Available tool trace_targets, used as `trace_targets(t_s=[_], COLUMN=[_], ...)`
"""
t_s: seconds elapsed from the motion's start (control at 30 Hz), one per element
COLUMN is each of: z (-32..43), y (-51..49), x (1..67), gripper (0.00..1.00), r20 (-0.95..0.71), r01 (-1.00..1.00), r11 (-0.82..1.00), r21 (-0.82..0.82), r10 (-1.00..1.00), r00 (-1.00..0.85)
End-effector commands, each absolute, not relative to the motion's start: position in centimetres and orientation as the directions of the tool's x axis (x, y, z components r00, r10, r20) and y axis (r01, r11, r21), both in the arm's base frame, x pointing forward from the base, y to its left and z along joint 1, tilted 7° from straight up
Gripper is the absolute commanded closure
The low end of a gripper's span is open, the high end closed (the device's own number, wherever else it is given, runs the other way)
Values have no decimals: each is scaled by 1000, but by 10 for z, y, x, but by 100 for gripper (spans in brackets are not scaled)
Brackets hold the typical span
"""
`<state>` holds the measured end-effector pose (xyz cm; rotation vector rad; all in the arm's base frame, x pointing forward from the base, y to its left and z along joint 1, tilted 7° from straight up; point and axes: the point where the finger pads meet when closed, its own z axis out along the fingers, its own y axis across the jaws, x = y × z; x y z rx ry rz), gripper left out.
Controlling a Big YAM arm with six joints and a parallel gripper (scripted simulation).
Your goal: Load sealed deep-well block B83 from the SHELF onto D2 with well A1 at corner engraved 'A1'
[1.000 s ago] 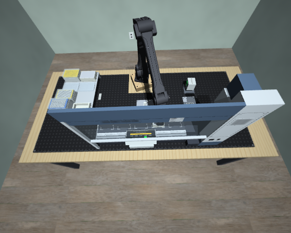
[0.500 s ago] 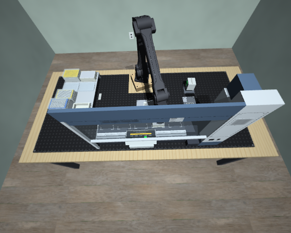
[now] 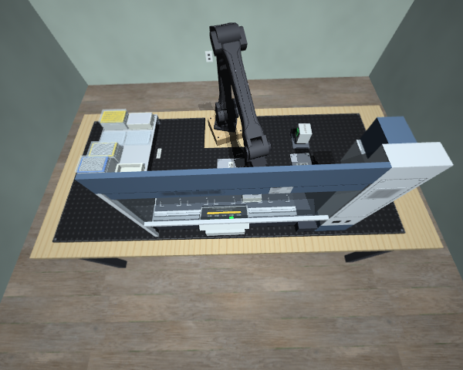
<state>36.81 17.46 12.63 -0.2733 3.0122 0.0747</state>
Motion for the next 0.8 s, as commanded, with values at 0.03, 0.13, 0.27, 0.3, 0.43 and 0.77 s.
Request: trace_targets(t_s=[0.03, 0.13, 0.27, 0.3, 0.43, 0.77], z=[165, 171, 178, 177, 186, 200], y=[179, 178, 178, 178, 177, 176], x=[389, 388, 387, 387, 385, 383], gripper=[0, 0, 0, 0, 0, 0], r20=[-198, -198, -199, -195, -199, -200], r01=[-185, -185, -185, -185, -186, -187], r11=[981, 981, 981, 981, 981, 981], r21=[59, 59, 59, 58, 59, 59], r10=[-170, -170, -170, -171, -171, -172], r00=[-965, -965, -965, -966, -965, -965])
